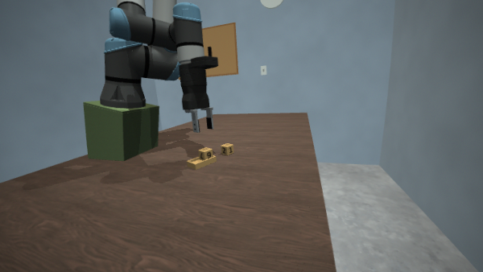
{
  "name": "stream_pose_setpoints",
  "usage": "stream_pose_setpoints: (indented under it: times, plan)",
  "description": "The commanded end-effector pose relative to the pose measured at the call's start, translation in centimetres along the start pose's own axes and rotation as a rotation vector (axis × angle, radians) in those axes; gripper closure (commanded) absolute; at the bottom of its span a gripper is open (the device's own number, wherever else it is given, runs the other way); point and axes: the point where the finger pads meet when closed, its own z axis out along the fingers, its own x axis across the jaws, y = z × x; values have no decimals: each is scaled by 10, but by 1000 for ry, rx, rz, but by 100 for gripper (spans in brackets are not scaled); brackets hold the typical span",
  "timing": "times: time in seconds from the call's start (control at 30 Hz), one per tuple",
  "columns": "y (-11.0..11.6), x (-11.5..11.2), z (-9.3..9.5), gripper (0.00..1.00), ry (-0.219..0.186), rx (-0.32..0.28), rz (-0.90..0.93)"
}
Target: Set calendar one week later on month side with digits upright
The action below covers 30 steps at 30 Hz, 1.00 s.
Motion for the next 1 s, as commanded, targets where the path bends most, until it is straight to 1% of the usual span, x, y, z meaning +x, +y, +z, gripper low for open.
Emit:
stream_pose_setpoints:
  times: [0.0,0.67,0.97]
  plan:
    - [0,0,0,10,0,1,0]
    - [0,0,3,10,0,1,-1]
    - [0,1,12,10,0,1,-1]
